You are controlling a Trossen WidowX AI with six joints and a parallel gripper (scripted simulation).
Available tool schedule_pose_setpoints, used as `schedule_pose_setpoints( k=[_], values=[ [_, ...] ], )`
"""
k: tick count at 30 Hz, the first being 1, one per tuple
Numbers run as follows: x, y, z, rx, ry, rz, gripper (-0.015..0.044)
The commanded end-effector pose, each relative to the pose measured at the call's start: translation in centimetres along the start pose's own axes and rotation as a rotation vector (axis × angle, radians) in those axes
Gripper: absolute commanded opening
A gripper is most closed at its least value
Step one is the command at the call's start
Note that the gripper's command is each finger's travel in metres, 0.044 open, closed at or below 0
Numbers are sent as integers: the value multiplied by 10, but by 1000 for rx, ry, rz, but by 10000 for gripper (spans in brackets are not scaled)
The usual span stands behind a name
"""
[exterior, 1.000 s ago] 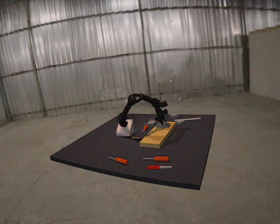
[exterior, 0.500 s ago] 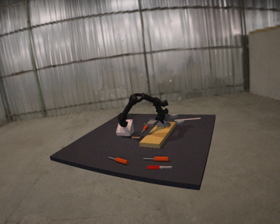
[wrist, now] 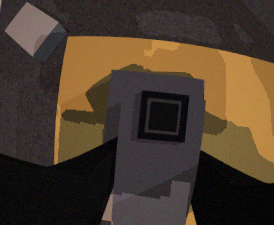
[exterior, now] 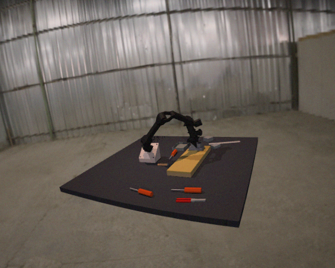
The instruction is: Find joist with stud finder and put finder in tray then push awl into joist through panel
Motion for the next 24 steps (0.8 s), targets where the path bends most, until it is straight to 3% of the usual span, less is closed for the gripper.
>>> schedule_pose_setpoints(
  k=[1,24],
  values=[
    [-1,8,-1,2,2,8,0],
    [-1,23,-3,0,0,2,0]
  ],
)
Point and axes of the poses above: the point midway between the two fingers, 35 mm back from their tips, its own x axis out along the fingers, its own y axis across the jaws, z = x × y, the point moved 3 cm from there along -x, back along the fingers, and after that the axes turned 8 degrees about x, right-handed, at the moved point
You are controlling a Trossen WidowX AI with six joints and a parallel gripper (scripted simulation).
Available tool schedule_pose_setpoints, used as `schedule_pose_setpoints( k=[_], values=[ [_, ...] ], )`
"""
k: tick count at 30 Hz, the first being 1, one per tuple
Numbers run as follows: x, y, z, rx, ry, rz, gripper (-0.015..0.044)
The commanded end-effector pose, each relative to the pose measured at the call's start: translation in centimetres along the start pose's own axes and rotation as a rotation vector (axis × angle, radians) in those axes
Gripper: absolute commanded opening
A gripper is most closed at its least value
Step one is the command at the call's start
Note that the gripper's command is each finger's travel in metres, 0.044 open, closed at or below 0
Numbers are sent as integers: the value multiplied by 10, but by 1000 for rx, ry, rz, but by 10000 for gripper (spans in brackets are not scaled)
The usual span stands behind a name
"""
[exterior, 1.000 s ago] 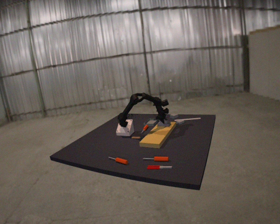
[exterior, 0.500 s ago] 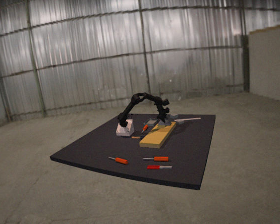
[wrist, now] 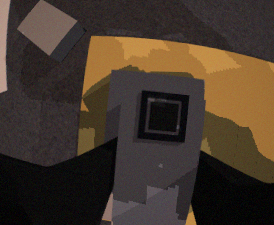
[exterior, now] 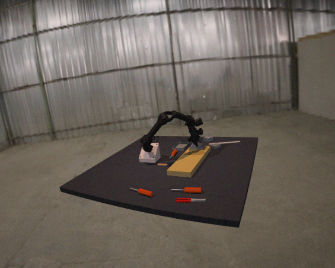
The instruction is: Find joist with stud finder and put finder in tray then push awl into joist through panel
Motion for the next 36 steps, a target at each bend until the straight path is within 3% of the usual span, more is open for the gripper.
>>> schedule_pose_setpoints(
  k=[1,36],
  values=[
    [0,2,-1,-1,1,1,0],
    [1,-46,6,-1,2,2,0]
  ],
)
Point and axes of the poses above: the point midway between the two fingers, 35 mm back from their tips, its own x axis out along the fingers, its own y axis across the jaws, z = x × y, the point moved 3 cm from there along -x, back along the fingers, and after that the axes turned 8 degrees about x, right-handed, at the moved point
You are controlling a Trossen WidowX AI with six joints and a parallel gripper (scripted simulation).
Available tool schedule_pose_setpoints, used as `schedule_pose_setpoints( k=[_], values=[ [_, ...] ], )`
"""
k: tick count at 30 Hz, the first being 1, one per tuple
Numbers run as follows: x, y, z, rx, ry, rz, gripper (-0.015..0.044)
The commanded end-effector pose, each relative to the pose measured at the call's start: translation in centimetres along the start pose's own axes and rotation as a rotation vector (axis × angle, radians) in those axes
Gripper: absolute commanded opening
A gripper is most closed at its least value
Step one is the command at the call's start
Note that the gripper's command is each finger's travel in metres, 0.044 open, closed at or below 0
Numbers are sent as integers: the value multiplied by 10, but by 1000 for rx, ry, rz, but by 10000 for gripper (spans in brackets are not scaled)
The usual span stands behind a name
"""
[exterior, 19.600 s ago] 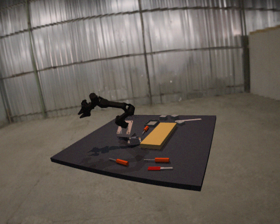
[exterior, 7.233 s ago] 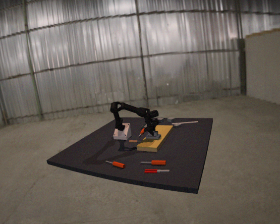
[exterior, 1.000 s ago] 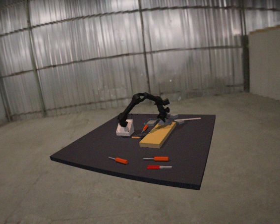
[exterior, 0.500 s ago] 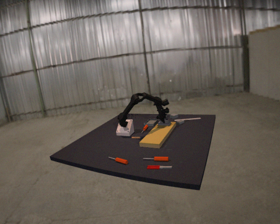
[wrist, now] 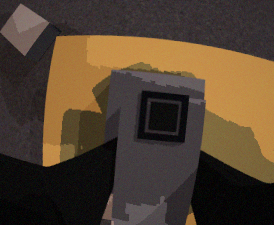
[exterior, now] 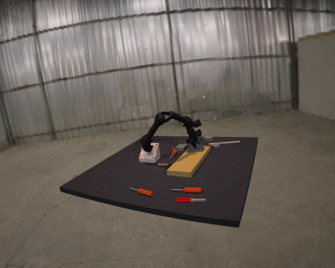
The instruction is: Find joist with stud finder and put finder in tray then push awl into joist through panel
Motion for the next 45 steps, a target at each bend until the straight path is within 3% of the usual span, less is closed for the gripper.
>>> schedule_pose_setpoints(
  k=[1,45],
  values=[
    [1,-8,1,-3,-2,-7,0],
    [1,-72,10,-4,-2,-10,0]
  ],
)
Point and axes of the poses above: the point midway between the two fingers, 35 mm back from their tips, its own x axis out along the fingers, its own y axis across the jaws, z = x × y, the point moved 3 cm from there along -x, back along the fingers, and after that the axes turned 8 degrees about x, right-handed, at the moved point
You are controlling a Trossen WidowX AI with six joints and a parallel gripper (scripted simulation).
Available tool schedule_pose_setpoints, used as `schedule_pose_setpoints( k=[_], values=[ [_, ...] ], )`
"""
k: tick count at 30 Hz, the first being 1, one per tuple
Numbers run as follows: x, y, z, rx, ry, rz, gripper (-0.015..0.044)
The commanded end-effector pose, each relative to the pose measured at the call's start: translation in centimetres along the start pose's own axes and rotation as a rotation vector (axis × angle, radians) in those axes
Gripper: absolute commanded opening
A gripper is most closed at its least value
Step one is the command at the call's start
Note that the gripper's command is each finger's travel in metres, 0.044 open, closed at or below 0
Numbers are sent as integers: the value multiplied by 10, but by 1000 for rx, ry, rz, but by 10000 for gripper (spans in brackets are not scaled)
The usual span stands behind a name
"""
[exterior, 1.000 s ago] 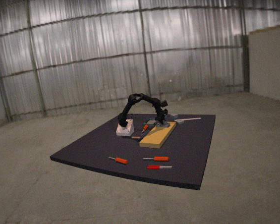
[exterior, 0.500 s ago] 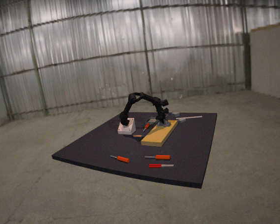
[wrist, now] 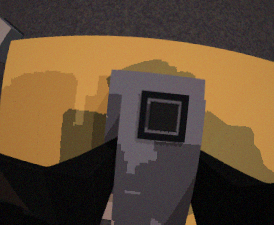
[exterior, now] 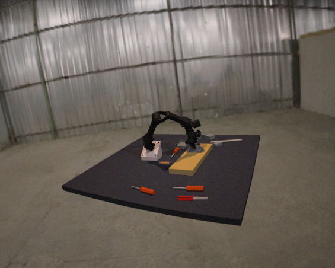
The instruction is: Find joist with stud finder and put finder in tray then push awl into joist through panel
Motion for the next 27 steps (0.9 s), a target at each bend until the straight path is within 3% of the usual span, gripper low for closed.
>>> schedule_pose_setpoints(
  k=[1,27],
  values=[
    [0,-8,1,-2,-2,-7,0],
    [0,-46,6,-3,-2,-9,0]
  ],
)
Point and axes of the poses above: the point midway between the two fingers, 35 mm back from their tips, its own x axis out along the fingers, its own y axis across the jaws, z = x × y, the point moved 3 cm from there along -x, back along the fingers, and after that the axes turned 8 degrees about x, right-handed, at the moved point
